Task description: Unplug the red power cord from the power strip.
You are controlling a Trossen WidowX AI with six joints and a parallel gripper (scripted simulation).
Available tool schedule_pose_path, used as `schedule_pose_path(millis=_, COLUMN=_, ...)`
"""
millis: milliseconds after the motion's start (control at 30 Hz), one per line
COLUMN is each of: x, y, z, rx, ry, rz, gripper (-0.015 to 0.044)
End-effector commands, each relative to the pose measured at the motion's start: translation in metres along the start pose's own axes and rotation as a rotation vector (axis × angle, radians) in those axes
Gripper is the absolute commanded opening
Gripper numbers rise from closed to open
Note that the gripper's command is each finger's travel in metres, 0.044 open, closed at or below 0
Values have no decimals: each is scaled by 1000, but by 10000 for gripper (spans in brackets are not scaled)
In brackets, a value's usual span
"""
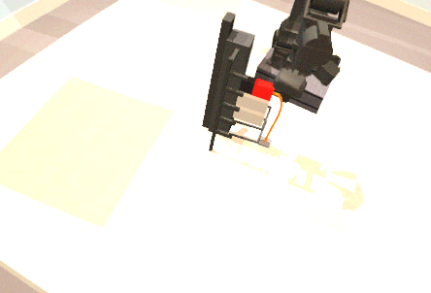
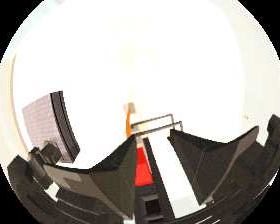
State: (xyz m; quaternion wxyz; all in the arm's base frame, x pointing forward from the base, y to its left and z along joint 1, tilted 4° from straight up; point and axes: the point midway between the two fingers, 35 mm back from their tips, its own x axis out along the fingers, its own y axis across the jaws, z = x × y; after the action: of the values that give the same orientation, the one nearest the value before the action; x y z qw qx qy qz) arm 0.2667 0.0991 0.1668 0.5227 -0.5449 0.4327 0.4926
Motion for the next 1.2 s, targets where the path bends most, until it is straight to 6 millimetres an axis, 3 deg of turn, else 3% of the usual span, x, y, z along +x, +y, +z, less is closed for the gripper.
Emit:
schedule_pose_path(millis=0, x=1, y=24, z=-11, rx=-112, ry=-26, rz=66, gripper=160)
schedule_pose_path(millis=333, x=1, y=21, z=-13, rx=-112, ry=-26, rz=65, gripper=160)
schedule_pose_path(millis=1167, x=3, y=19, z=-50, rx=-112, ry=-22, rz=65, gripper=160)
